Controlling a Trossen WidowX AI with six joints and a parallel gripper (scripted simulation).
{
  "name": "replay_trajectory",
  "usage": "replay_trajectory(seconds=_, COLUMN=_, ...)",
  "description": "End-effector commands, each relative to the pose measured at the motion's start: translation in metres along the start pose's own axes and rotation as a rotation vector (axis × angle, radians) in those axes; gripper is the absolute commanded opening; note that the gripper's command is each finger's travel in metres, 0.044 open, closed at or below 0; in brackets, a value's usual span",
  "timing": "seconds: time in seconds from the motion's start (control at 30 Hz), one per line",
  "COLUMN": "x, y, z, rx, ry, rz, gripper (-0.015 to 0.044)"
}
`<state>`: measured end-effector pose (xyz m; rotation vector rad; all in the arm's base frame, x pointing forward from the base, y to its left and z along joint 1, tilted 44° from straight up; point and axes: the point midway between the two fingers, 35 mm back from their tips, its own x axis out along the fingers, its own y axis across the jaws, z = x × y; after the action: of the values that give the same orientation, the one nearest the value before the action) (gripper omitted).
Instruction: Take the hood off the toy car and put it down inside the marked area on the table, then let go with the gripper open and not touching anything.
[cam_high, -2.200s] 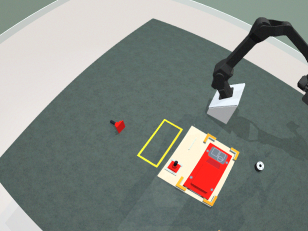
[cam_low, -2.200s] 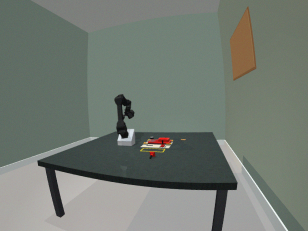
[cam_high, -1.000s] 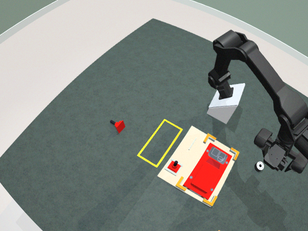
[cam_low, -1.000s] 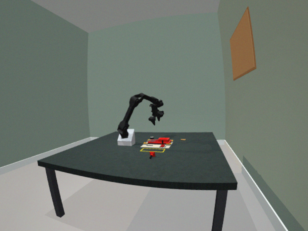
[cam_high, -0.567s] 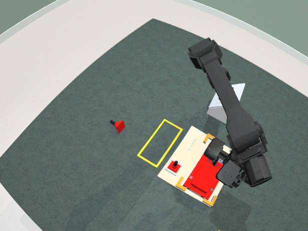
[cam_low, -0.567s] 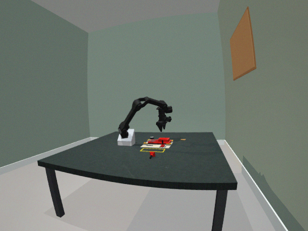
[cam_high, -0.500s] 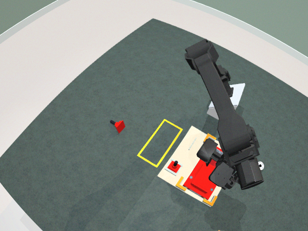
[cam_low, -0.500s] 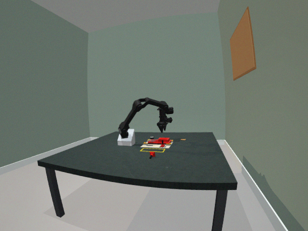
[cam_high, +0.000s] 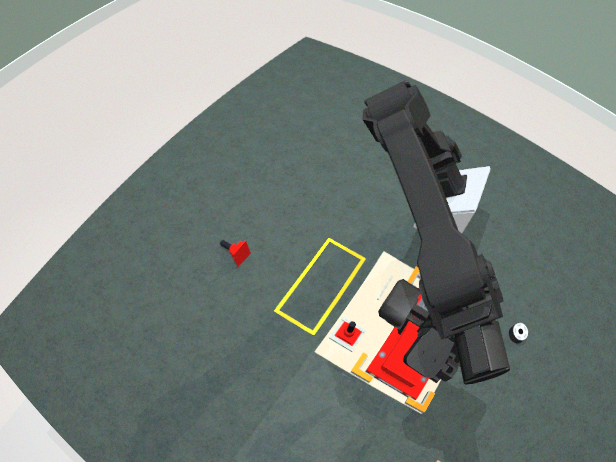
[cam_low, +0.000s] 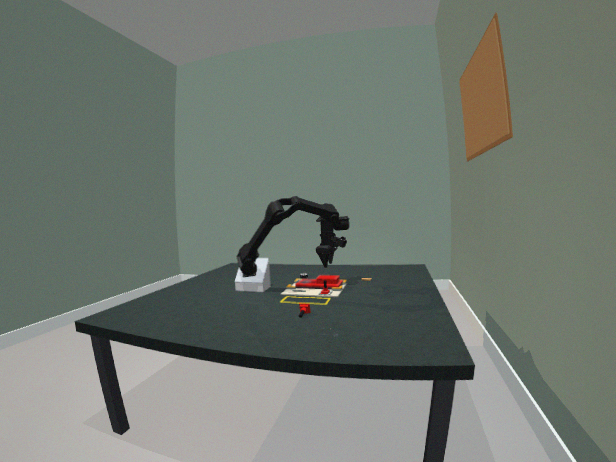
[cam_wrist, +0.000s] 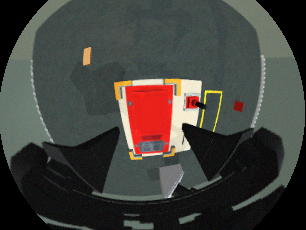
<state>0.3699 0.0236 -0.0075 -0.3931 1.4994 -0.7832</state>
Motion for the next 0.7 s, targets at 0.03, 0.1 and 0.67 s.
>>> replay_trajectory(seconds=0.03, x=0.005, y=-0.001, z=0.0, rx=-0.006, ry=0.0, rz=-0.007, gripper=0.044)
replay_trajectory(seconds=0.1, x=0.006, y=-0.001, z=0.0, rx=-0.006, ry=0.0, rz=-0.007, gripper=0.044)
replay_trajectory(seconds=0.67, x=0.019, y=-0.002, z=0.0, rx=-0.006, ry=0.0, rz=-0.007, gripper=0.044)
